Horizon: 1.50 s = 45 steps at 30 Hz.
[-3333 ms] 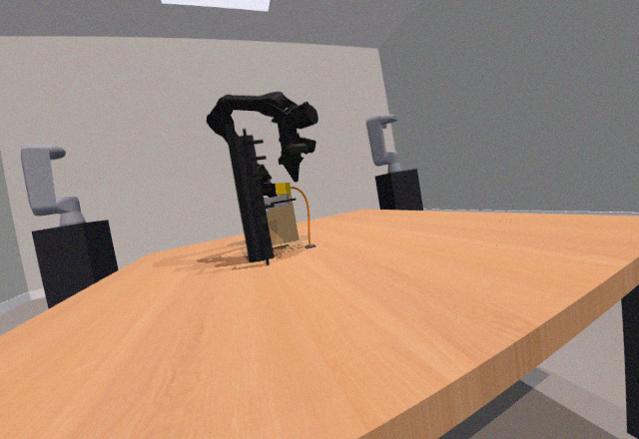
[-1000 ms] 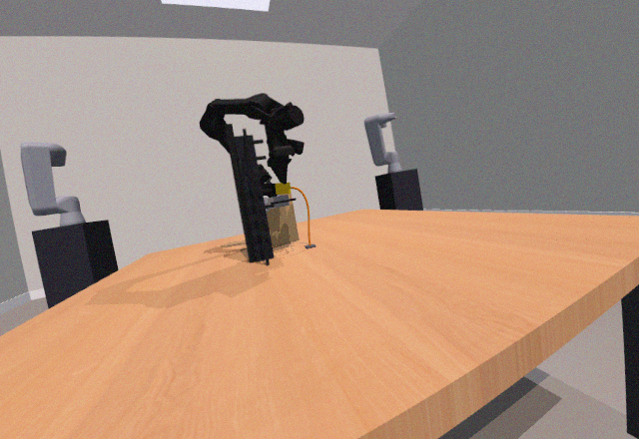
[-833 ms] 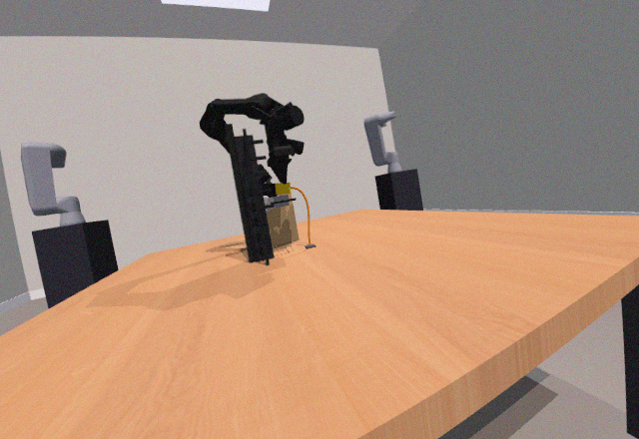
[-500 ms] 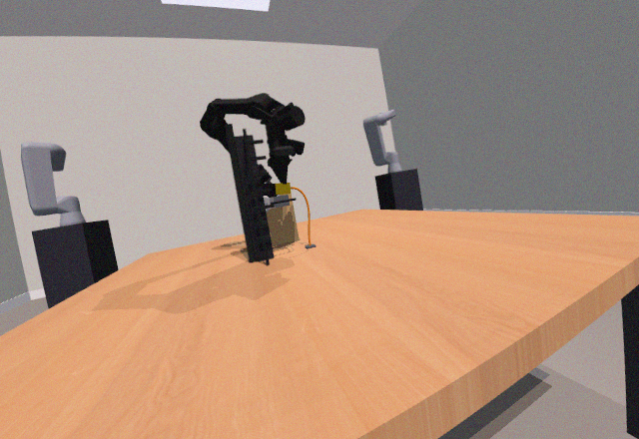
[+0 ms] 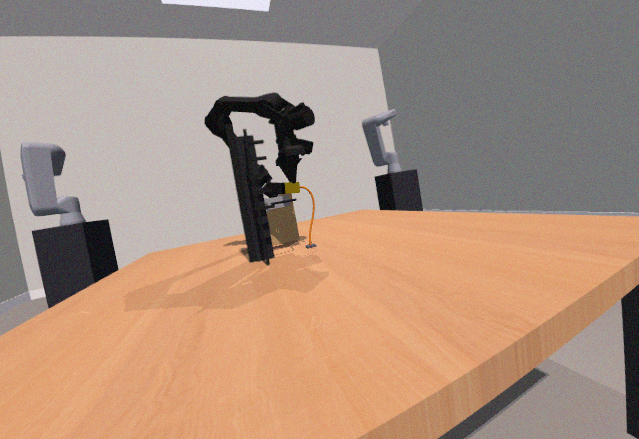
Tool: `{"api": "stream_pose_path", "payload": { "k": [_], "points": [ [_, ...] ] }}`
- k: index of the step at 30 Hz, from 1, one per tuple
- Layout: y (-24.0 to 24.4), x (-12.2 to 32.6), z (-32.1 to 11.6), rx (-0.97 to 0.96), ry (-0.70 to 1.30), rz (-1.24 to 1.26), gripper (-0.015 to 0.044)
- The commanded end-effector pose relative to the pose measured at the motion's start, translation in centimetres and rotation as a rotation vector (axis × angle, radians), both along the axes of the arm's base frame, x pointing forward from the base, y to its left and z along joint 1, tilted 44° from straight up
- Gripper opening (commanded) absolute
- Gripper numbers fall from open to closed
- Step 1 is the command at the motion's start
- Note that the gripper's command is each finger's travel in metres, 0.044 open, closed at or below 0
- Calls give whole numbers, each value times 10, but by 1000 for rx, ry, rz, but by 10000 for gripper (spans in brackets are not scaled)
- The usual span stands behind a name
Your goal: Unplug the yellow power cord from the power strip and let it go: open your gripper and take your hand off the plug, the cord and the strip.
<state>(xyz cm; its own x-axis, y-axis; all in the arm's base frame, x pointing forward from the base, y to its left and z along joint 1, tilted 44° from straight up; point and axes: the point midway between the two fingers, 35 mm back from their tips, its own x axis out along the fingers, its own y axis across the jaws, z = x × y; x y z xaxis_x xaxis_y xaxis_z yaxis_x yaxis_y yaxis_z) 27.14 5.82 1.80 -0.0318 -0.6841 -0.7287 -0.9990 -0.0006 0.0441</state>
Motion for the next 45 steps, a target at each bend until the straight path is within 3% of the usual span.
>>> {"api": "stream_pose_path", "payload": {
  "k": [1,17,23,45],
  "points": [
    [6,1,-2,4,-6,1,26],
    [11,1,-6,2,-6,4,440],
    [53,-2,-32,4,-6,3,440],
    [53,-2,-32,4,-6,3,440]
  ]
}}
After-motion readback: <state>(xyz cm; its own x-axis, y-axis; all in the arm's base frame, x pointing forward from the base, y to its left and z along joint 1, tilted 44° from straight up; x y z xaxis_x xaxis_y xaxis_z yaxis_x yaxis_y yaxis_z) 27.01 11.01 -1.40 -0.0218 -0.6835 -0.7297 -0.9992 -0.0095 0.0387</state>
